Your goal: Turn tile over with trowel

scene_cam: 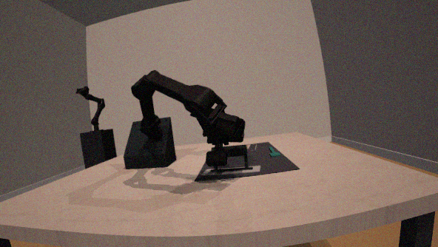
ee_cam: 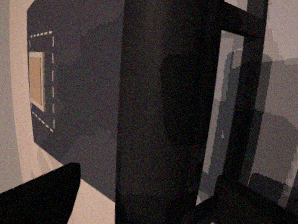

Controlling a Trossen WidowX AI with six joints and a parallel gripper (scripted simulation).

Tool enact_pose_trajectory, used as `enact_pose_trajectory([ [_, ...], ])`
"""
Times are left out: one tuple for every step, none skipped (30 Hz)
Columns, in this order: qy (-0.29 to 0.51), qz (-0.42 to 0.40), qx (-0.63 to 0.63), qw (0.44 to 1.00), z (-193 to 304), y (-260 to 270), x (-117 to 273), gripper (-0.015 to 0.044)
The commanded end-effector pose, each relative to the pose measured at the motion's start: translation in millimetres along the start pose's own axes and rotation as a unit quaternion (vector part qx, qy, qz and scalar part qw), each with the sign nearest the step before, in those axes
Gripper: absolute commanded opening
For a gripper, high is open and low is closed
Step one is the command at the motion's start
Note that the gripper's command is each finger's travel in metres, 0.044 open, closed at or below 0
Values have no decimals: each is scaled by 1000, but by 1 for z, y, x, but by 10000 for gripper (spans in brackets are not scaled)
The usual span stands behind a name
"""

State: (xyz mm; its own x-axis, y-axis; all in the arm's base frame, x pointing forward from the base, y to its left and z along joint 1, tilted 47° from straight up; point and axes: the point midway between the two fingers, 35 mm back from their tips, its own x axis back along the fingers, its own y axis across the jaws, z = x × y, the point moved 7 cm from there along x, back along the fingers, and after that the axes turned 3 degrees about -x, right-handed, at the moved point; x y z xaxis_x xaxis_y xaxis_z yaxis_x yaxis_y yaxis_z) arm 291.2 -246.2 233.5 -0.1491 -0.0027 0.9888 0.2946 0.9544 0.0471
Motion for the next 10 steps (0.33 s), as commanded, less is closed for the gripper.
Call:
enact_pose_trajectory([
  [-3,1,1,1000,0,-1,21,300],
  [-4,1,1,1000,1,0,26,300],
  [-4,2,1,1000,1,0,30,300],
  [-4,2,1,1000,1,0,32,300],
  [-4,2,1,1000,1,0,33,300],
  [-4,2,1,1000,1,0,33,300],
  [-4,2,1,1000,2,2,34,300],
  [-4,2,1,1000,6,9,37,300],
  [-4,1,1,1000,12,20,42,300],
  [-3,1,0,1000,20,33,47,300],
])
